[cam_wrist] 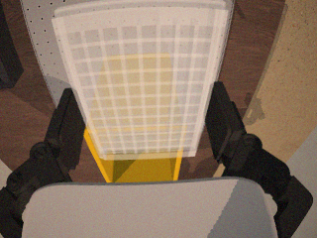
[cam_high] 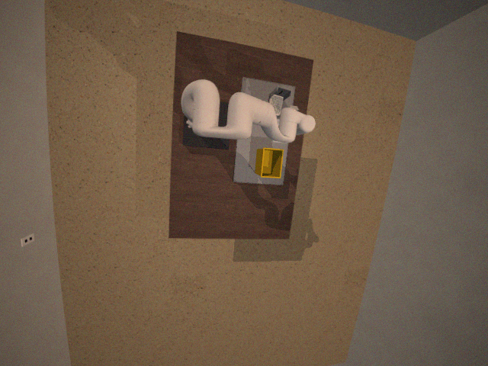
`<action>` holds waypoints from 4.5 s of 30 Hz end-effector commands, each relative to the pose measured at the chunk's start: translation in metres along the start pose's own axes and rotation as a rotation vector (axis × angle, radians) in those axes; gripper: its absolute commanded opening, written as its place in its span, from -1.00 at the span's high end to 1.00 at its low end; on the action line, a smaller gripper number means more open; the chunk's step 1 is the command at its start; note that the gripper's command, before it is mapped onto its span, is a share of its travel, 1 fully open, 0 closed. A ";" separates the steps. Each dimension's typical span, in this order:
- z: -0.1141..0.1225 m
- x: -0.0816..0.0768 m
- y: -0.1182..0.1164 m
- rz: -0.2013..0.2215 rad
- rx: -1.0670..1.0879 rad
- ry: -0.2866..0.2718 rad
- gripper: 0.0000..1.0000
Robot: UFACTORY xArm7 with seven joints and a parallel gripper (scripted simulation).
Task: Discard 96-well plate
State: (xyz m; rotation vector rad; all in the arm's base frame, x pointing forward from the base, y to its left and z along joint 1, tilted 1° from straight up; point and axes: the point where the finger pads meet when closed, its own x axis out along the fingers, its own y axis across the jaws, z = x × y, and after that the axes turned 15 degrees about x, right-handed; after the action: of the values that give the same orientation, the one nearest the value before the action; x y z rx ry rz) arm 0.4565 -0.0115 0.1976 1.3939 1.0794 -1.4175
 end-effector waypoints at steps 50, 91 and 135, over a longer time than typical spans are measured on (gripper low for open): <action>0.156 0.005 0.028 0.005 -0.001 0.000 1.00; 0.187 0.007 0.034 0.005 -0.001 0.000 1.00; 0.186 0.026 0.034 0.005 -0.001 0.000 1.00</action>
State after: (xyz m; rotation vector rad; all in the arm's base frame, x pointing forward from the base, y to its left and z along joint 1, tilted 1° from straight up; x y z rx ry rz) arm 0.4380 -0.1994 0.1710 1.3941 1.0799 -1.4165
